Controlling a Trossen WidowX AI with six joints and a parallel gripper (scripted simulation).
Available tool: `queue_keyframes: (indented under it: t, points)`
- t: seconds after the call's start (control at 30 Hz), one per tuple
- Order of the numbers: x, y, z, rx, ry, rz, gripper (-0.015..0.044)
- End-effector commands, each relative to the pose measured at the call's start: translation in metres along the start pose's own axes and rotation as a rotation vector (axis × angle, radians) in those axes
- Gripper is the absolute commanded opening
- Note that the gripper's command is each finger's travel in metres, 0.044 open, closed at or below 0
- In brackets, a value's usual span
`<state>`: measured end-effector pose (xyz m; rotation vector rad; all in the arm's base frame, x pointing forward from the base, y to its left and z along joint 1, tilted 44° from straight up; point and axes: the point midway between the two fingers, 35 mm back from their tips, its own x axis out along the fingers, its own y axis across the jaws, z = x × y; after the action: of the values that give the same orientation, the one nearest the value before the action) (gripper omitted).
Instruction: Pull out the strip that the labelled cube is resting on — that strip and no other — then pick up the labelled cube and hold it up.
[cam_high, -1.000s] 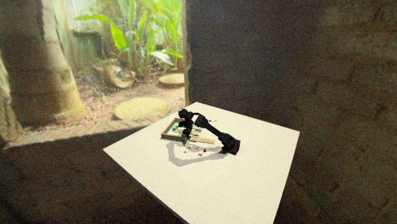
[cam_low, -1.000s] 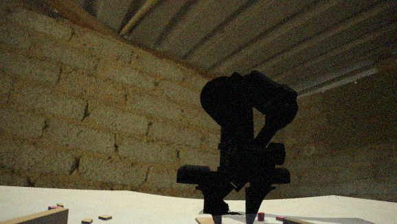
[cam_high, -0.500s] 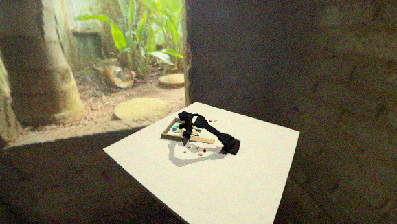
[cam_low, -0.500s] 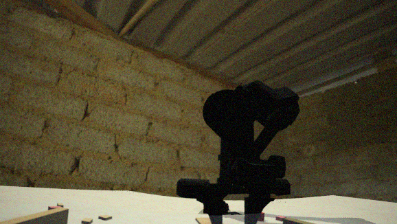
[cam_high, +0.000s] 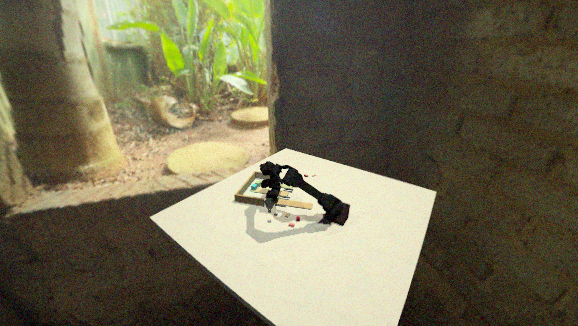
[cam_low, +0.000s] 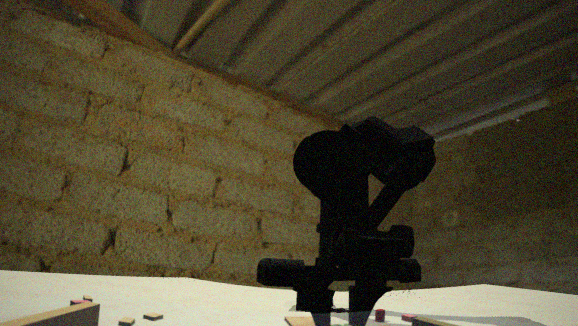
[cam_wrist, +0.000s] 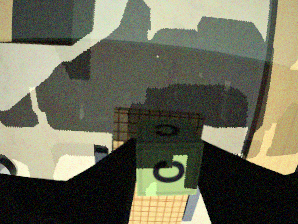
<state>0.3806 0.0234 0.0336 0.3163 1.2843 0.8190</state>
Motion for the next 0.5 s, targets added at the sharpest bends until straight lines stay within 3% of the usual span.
queue_keyframes:
  t: [0.0,0.47]
  points:
    - [-0.013,0.003,-0.015,0.005,-0.001,-0.003,0.0000]
    - [-0.041,0.015,-0.061,0.014,0.000,0.002,0.0000]
